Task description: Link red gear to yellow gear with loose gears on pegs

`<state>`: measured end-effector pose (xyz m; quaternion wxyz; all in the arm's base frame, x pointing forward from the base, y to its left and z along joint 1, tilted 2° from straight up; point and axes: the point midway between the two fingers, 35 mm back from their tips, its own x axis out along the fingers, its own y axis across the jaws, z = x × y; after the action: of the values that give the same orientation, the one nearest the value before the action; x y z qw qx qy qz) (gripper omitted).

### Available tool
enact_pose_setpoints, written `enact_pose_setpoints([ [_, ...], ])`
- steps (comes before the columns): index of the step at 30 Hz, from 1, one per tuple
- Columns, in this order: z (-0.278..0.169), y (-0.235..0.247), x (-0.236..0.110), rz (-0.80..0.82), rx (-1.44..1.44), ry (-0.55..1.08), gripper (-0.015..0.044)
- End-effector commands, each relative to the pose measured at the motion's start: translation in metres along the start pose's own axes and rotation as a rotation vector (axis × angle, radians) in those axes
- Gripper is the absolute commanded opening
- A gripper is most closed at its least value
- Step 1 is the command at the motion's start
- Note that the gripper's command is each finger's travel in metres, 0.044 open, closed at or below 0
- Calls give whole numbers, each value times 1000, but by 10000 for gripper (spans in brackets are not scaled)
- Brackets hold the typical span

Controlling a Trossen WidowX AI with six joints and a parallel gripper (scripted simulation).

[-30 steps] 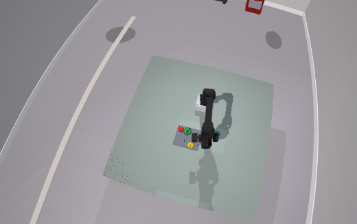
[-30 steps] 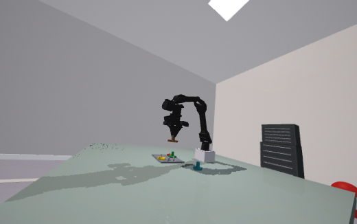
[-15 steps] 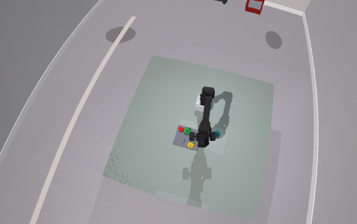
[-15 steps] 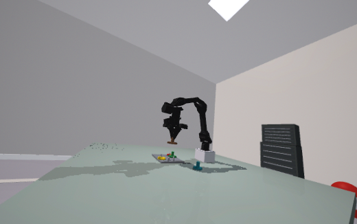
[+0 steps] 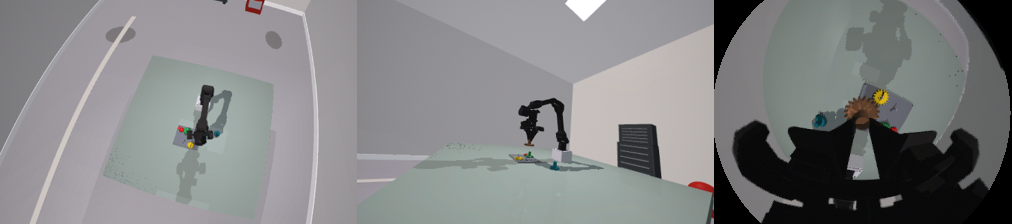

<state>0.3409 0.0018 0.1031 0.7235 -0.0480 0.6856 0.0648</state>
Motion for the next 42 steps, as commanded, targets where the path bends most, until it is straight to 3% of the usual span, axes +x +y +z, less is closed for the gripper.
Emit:
enact_pose_setpoints([
  [1, -4, -4, 4, 1, -4, -2, 0],
  [42, -59, -37, 44, -1, -4, 2, 0],
])
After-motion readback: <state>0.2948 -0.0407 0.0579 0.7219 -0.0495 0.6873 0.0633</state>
